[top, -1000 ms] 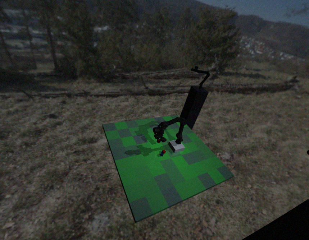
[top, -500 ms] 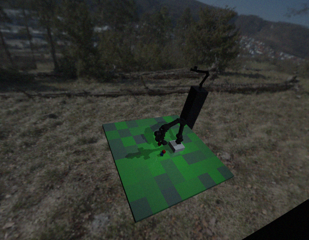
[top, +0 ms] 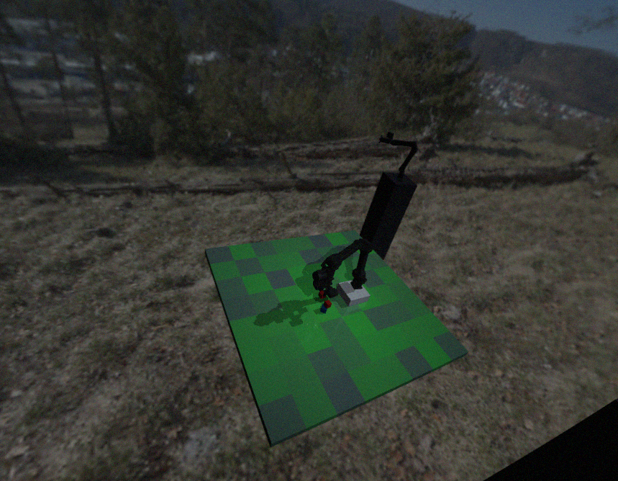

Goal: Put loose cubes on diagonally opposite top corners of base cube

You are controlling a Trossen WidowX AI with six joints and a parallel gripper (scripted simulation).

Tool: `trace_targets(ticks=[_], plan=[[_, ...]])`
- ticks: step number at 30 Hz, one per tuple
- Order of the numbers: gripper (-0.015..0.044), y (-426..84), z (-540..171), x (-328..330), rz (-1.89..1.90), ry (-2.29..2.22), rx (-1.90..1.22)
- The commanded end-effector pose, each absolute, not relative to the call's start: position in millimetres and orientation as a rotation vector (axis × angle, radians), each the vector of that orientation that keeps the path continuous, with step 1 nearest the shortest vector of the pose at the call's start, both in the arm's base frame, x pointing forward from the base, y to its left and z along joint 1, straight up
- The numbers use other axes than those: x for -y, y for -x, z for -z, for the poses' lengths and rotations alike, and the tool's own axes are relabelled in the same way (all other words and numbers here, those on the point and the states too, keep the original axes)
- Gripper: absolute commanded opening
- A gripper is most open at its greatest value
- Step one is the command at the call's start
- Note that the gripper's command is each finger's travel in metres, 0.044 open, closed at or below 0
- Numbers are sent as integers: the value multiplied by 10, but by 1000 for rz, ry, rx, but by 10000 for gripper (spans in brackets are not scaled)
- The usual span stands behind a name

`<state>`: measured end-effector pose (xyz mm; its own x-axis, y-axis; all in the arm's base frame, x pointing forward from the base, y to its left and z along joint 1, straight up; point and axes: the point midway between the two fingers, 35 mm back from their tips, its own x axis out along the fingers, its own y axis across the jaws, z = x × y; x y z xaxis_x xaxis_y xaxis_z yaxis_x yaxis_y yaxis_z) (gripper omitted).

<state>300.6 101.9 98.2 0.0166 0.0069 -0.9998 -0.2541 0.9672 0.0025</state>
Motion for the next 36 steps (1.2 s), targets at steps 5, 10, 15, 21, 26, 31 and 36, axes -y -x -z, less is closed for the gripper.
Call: trace_targets(ticks=[5, 10, 15, 21, 26, 31, 36], plan=[[105, -2966, -984, -1298, -189, 176, -1539], [105, -2943, -980, -1378, -185, 171, -1539], [105, -2942, -874, -1378, -188, 178, -1537], [105, -2932, -694, -1374, -192, 189, -1532], [105, -2930, -675, -1373, -193, 191, -1532], [105, -2930, -675, -1373, -193, 191, -1532], [105, -2931, -670, -1373, -193, 190, -1532]])
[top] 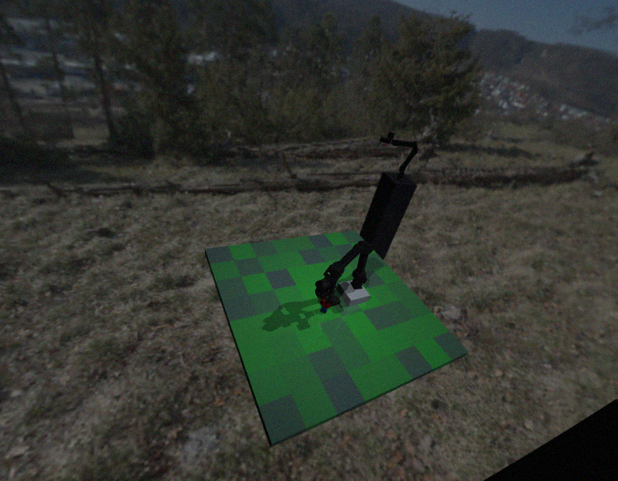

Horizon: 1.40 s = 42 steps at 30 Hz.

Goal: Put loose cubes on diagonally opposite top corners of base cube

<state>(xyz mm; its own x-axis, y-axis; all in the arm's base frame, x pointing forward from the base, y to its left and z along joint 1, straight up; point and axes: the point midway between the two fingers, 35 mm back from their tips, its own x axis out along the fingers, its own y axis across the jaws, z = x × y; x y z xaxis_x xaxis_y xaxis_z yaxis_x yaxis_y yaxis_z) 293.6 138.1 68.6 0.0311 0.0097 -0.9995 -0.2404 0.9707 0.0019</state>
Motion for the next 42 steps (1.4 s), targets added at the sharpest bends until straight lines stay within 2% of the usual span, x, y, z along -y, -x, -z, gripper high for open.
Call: trace_targets(ticks=[1, 11, 40, 42], plan=[[105, -2933, -656, -1374, -192, 189, -1532], [105, -2954, -389, -1381, -185, 172, -1539], [105, -2954, -370, -1381, -185, 171, -1539], [157, -2954, -370, -1381, -185, 171, -1539]])
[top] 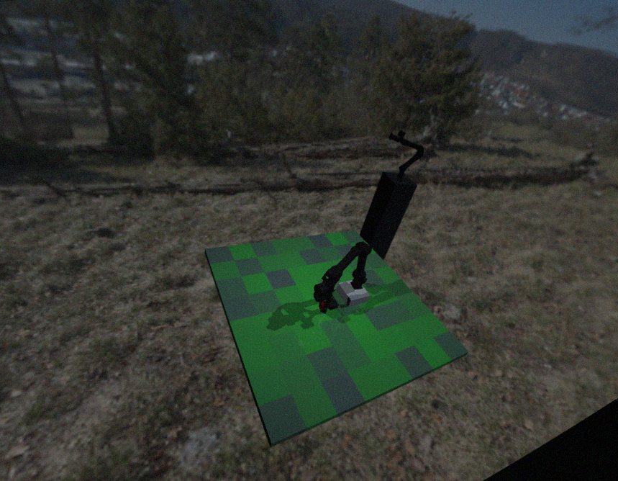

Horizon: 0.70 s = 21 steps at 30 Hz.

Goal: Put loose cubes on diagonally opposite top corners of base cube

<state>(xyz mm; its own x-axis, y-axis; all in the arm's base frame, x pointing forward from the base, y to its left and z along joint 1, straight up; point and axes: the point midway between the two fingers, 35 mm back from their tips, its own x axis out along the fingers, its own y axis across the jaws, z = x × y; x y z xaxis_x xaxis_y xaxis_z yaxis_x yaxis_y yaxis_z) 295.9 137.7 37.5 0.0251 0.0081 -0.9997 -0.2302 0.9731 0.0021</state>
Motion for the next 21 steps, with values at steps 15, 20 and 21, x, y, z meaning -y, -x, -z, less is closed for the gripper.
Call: trace_targets(ticks=[15, 20, 21], plan=[[205, -2955, -511, -1376, -186, 177, -1537], [205, -2954, -581, -1376, -186, 177, -1537], [205, -2954, -594, -1376, -186, 177, -1537]])
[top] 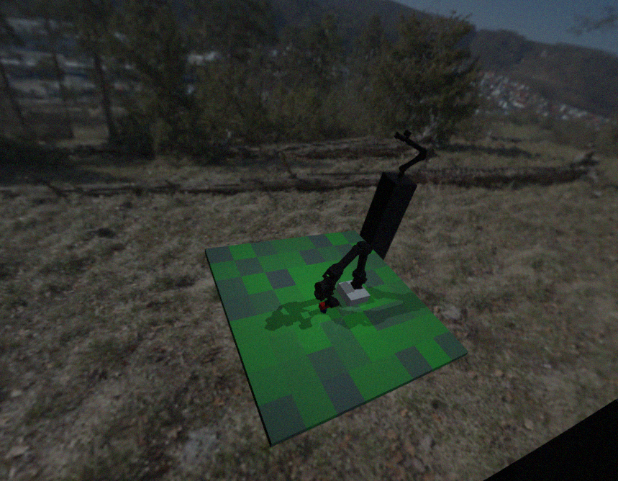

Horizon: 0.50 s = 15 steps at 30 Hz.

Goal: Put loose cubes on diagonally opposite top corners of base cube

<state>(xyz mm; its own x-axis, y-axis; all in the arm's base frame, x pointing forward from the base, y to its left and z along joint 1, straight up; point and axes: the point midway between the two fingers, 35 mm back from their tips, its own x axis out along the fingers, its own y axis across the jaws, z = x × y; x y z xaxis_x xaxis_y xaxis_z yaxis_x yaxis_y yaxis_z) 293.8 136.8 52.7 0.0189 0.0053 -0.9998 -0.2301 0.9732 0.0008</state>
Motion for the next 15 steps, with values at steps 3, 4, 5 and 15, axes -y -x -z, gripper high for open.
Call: trace_targets(ticks=[3, 4, 5, 15], plan=[[205, -2953, -634, -1375, -186, 177, -1537], [205, -2953, -648, -1375, -186, 177, -1537], [205, -2952, -661, -1375, -186, 177, -1537], [205, -2950, -795, -1374, -186, 177, -1537]])
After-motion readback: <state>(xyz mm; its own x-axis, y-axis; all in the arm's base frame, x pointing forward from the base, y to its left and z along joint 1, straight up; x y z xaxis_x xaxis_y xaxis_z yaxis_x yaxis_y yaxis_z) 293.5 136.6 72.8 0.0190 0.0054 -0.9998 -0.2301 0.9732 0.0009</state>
